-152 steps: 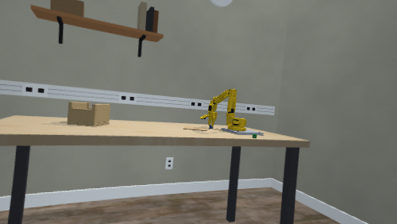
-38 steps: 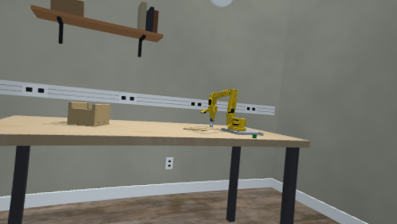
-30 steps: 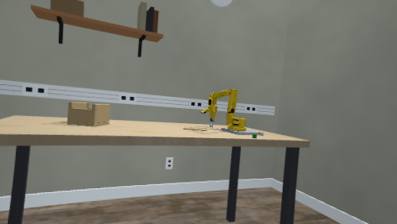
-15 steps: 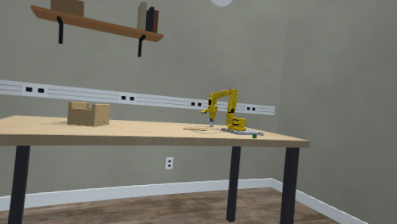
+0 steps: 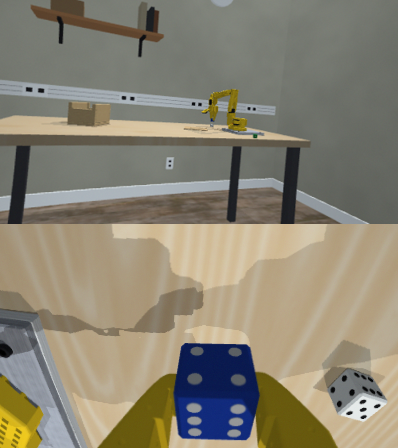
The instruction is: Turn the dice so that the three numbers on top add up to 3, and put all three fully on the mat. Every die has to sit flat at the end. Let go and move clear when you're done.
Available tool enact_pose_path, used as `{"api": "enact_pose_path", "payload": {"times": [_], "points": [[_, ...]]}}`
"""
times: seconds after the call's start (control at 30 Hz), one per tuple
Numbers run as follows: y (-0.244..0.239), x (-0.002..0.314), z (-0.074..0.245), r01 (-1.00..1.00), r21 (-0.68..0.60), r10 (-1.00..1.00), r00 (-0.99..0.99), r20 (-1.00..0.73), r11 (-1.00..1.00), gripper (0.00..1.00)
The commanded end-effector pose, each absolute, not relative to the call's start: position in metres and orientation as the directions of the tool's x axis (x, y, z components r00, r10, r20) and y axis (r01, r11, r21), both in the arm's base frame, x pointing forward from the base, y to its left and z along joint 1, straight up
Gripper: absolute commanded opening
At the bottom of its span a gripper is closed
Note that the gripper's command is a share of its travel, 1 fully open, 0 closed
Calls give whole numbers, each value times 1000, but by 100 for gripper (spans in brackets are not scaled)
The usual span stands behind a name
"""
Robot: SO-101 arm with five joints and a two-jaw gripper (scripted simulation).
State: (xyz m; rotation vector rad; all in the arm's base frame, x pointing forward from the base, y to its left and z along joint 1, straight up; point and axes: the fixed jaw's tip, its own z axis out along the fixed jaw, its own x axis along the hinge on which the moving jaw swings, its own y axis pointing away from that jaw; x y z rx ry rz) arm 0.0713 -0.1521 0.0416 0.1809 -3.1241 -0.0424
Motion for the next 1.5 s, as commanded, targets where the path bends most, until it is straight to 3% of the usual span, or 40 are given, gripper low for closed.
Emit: {"api": "enact_pose_path", "payload": {"times": [0.0,0.33,0.97,1.47], "points": [[-155,72,47,-124,3,-124,-992,1,992,0],[-152,78,46,-166,3,-166,-986,1,986,0],[-103,128,38,-553,-1,-553,-833,0,833,0],[-99,130,37,-587,-1,-587,-810,0,810,0]]}}
